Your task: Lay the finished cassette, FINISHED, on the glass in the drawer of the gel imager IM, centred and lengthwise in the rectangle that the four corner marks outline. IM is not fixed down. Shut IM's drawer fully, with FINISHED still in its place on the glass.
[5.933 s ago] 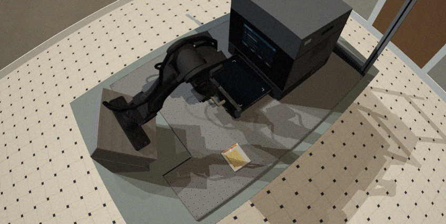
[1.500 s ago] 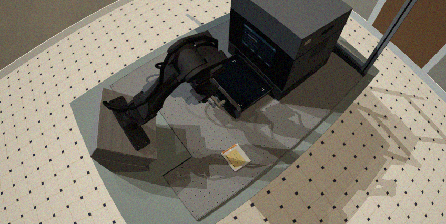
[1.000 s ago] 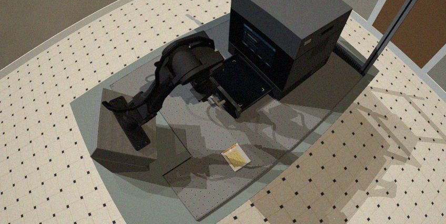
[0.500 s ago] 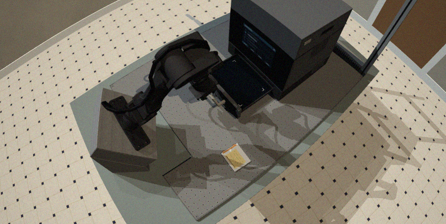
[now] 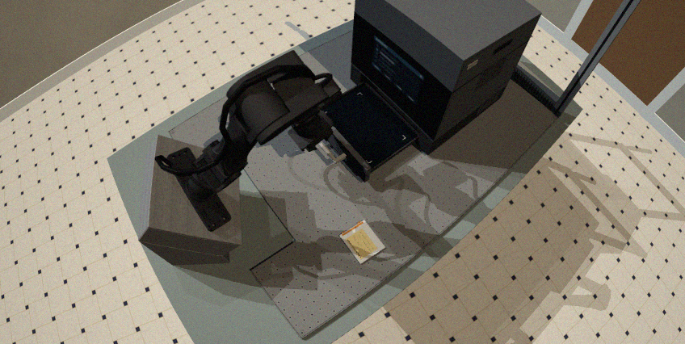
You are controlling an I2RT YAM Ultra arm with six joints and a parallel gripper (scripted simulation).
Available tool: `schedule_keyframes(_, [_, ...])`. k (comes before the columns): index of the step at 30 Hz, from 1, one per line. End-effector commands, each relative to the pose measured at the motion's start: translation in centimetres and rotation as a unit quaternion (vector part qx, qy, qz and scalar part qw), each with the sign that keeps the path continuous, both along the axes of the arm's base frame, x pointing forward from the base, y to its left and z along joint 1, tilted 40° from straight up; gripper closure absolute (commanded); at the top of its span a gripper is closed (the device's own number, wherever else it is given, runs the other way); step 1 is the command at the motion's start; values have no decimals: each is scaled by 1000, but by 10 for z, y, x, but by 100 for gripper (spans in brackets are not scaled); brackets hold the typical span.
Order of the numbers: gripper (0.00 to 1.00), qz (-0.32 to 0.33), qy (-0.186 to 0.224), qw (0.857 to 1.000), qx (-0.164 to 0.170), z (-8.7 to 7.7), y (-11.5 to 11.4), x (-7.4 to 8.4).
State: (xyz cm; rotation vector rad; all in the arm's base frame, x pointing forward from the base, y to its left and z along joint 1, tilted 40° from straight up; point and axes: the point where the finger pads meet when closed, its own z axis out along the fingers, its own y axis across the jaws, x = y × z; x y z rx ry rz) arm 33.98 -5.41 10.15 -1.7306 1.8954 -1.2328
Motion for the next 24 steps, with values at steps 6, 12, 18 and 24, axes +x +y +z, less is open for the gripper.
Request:
schedule_keyframes(6, [65, 6, 3, 1000, 4, 6, 11, -15])
schedule_keyframes(12, [65, 6, -2, 1000, 5, 12, 13, -16])
schedule_keyframes(18, [65, 9, -7, 1000, 8, 19, 17, -17])
schedule_keyframes(24, [65, 9, -7, 1000, 8, 19, 17, -17])
